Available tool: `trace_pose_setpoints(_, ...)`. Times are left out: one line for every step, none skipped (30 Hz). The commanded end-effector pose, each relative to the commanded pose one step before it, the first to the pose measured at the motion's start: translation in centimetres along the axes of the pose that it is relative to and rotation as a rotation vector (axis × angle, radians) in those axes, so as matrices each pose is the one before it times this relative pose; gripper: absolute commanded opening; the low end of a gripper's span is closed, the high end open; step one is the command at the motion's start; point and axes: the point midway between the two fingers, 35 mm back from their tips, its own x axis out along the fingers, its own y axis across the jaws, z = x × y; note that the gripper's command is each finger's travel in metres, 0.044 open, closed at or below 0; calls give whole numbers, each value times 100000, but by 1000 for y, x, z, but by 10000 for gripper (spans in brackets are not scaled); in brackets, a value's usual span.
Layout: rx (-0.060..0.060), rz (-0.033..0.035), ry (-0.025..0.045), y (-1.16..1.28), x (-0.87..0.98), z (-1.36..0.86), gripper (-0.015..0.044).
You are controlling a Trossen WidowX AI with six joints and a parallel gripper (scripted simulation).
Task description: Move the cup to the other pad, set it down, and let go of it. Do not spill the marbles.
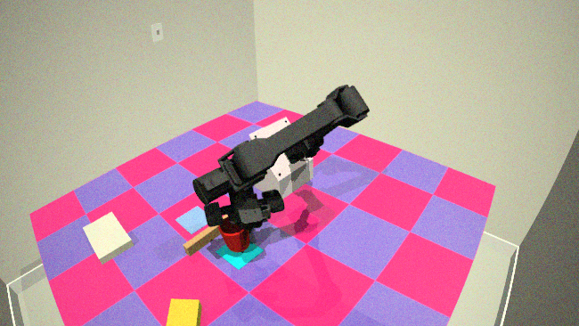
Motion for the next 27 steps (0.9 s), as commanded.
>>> trace_pose_setpoints(937, 527, -174, 101, 739, -168, 0)
trace_pose_setpoints(-1, 5, -9, 6, 145, 1, 0)
trace_pose_setpoints(-1, 5, -10, 7, 145, 1, 0)
trace_pose_setpoints(0, 6, -11, 8, 145, 1, 0)
trace_pose_setpoints(0, 7, -12, 9, 144, 1, 0)
trace_pose_setpoints(0, 7, -13, 10, 144, 1, 0)
trace_pose_setpoints(0, 8, -14, 10, 144, 0, 0)
trace_pose_setpoints(0, 9, -15, 11, 144, 0, 0)
trace_pose_setpoints(0, 10, -16, 12, 144, 0, 0)
trace_pose_setpoints(0, 10, -17, 13, 144, 0, 0)
trace_pose_setpoints(0, 11, -18, 14, 143, 0, 0)
trace_pose_setpoints(0, 9, -15, 12, 115, 0, 0)
trace_pose_setpoints(0, 6, -9, 7, 69, 0, 0)
trace_pose_setpoints(0, 2, -3, 2, 23, 0, 0)
trace_pose_setpoints(0, 0, 0, 0, 0, 0, 0)
trace_pose_setpoints(0, 0, 0, 0, 0, 0, 0)
trace_pose_setpoints(-934, -341, 221, -62, -232, 173, 0)
trace_pose_setpoints(0, 0, 0, 0, 0, 0, 0)
trace_pose_setpoints(0, 0, 0, 0, 0, 0, 0)
trace_pose_setpoints(0, 0, 0, 0, 0, 0, 0)
trace_pose_setpoints(0, 0, 0, 0, 0, 0, 0)
trace_pose_setpoints(0, 0, 0, 0, 0, 0, 0)
trace_pose_setpoints(0, 0, 0, 0, 0, 0, 0)
trace_pose_setpoints(0, 0, 0, 0, 0, 0, 0)
trace_pose_setpoints(0, 0, 0, 0, 0, 0, 0)
trace_pose_setpoints(0, 0, 0, 0, 0, 0, 0)
trace_pose_setpoints(0, 0, 0, 0, 0, 0, 0)
